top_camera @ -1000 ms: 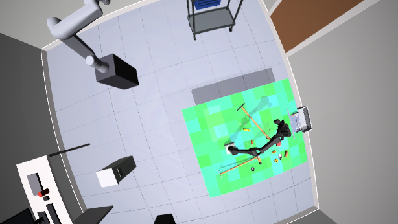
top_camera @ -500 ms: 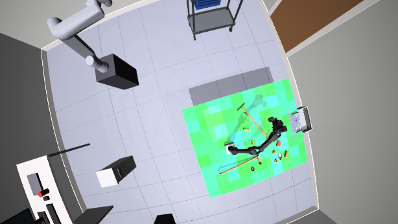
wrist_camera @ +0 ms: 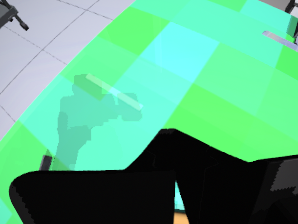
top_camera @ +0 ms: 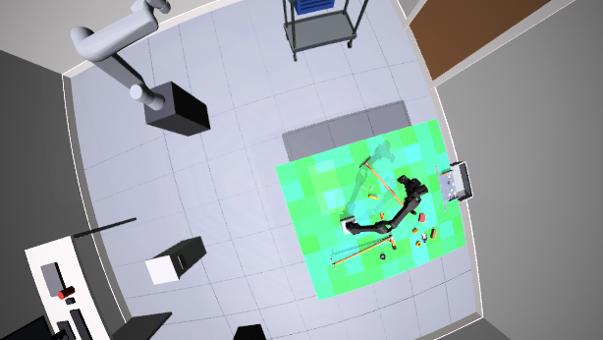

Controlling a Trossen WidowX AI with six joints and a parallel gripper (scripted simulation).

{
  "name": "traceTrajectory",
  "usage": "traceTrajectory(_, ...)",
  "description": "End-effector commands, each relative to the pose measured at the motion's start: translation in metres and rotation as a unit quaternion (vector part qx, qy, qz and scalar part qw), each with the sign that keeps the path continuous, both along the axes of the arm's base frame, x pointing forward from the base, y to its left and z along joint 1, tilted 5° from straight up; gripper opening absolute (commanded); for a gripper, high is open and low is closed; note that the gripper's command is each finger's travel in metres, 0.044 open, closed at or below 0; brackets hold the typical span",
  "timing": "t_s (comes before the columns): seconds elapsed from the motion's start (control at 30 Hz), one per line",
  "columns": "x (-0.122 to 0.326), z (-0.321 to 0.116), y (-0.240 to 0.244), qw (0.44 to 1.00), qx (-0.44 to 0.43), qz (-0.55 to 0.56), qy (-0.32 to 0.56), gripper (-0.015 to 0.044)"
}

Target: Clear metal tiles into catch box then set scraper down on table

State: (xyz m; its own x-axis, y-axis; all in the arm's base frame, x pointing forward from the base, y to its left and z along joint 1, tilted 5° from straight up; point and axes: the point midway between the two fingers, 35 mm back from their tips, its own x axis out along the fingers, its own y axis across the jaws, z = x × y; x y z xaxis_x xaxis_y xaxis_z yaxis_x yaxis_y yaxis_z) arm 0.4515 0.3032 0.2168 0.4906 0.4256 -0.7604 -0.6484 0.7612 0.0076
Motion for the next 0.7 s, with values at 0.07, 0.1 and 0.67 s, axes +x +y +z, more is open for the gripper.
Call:
traceTrajectory(0.07,-0.023,-0.017,0.003,0.999,-0.031,-0.002,0.04,0.0)
traceTrajectory(0.1,-0.026,-0.02,0.004,0.998,-0.036,-0.001,0.046,0.0)
traceTrajectory(0.67,-0.088,-0.051,0.005,0.983,-0.126,0.004,0.13,0.0)
